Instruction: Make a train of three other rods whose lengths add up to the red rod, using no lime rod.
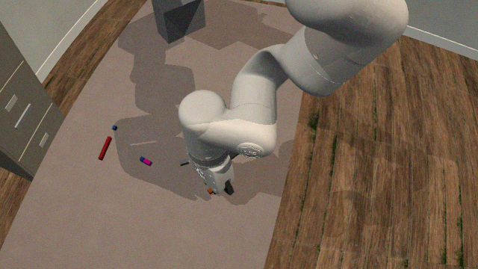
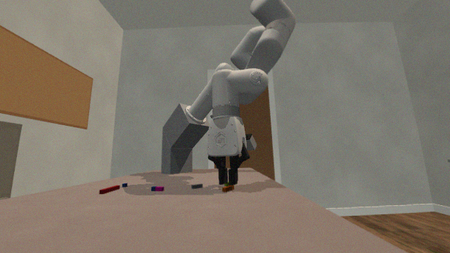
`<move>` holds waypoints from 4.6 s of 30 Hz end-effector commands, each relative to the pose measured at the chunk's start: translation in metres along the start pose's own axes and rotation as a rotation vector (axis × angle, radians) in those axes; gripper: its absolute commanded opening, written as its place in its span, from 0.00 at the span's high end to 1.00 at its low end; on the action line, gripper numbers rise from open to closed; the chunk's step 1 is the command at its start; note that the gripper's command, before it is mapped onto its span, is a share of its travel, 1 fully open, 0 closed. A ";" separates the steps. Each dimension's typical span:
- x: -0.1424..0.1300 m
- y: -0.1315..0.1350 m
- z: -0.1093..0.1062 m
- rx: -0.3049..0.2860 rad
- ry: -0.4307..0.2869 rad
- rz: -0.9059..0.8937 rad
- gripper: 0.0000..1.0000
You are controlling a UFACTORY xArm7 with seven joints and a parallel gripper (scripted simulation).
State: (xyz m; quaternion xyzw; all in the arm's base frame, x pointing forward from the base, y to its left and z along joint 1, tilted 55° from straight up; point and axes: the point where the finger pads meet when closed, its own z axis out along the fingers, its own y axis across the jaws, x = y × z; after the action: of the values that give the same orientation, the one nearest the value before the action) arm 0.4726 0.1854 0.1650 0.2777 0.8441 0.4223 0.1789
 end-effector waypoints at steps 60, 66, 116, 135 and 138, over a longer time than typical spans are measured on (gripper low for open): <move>-0.001 0.000 0.013 0.000 -0.003 0.000 0.76; -0.001 0.000 0.013 0.000 -0.003 0.000 0.96; -0.001 0.000 -0.067 0.000 -0.003 0.000 0.96; -0.003 -0.002 -0.087 0.000 -0.003 0.019 0.96; -0.016 -0.018 -0.086 0.002 -0.002 0.188 0.96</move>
State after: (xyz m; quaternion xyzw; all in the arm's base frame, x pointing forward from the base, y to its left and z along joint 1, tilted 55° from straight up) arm 0.4277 0.1299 0.2122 0.2926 0.8391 0.4255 0.1710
